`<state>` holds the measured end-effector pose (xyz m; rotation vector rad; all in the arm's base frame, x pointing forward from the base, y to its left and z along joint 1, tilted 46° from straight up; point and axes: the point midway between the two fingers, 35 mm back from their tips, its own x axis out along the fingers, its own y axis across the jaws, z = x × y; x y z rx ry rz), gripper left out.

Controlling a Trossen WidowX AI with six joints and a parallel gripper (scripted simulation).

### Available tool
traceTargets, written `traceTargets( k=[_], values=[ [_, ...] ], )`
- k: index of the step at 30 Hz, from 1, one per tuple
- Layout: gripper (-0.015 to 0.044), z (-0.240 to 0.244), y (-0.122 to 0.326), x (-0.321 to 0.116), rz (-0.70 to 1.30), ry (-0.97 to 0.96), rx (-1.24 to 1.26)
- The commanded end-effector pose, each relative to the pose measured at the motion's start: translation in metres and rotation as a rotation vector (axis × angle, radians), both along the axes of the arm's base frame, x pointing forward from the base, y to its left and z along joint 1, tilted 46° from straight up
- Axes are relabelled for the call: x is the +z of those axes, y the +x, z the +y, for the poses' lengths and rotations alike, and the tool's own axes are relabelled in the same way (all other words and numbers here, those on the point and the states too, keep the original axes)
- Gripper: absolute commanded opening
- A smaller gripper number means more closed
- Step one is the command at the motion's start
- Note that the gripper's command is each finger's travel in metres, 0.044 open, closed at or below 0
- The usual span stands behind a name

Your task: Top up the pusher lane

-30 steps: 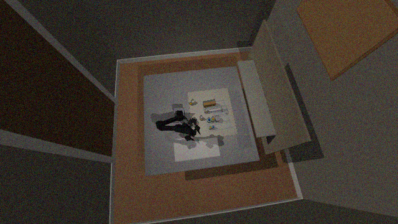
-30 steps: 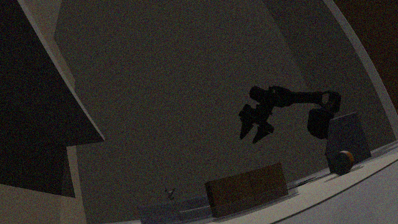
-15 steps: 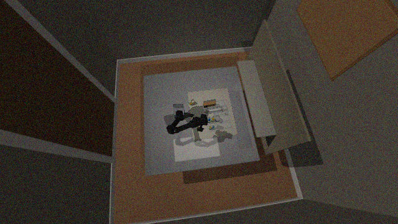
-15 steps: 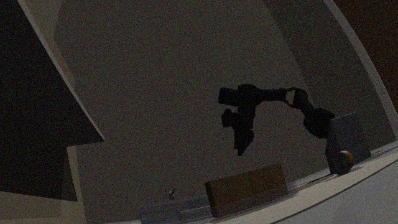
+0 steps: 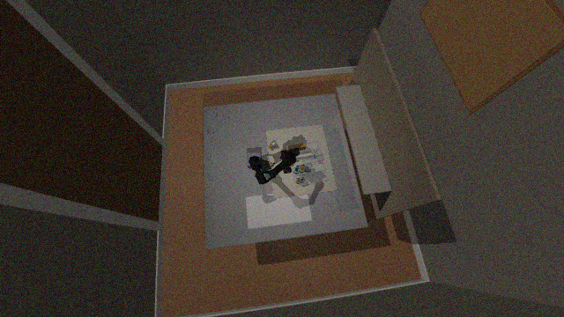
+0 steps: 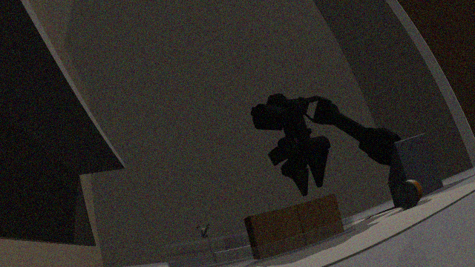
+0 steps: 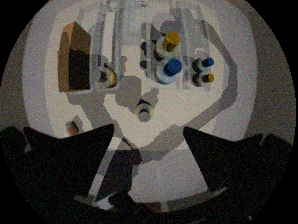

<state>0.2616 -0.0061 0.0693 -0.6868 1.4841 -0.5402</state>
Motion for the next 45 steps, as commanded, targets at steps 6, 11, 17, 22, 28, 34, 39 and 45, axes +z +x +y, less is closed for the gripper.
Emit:
traceTargets(
  k=[6,11,17,22,28,34,39,45],
  values=[
    [0.044,-0.019,0.0,-0.027,0.022,-0.007,-0.01],
    [0.044,-0.022,0.0,-0.032,0.022,-0.007,-0.01],
    [0.044,-0.033,0.0,-0.043,0.022,-0.007,-0.01],
    [0.044,-0.035,0.001,-0.044,0.022,-0.007,-0.01],
    [0.044,-0.041,0.001,-0.051,0.022,-0.007,-0.01],
    [0.044,-0.048,0.001,-0.058,0.022,-0.008,-0.01],
    [0.044,-0.054,0.001,-0.063,0.022,-0.008,-0.01],
    [0.0361,-0.056,0.001,-0.064,0.022,-0.009,-0.01]
  ],
)
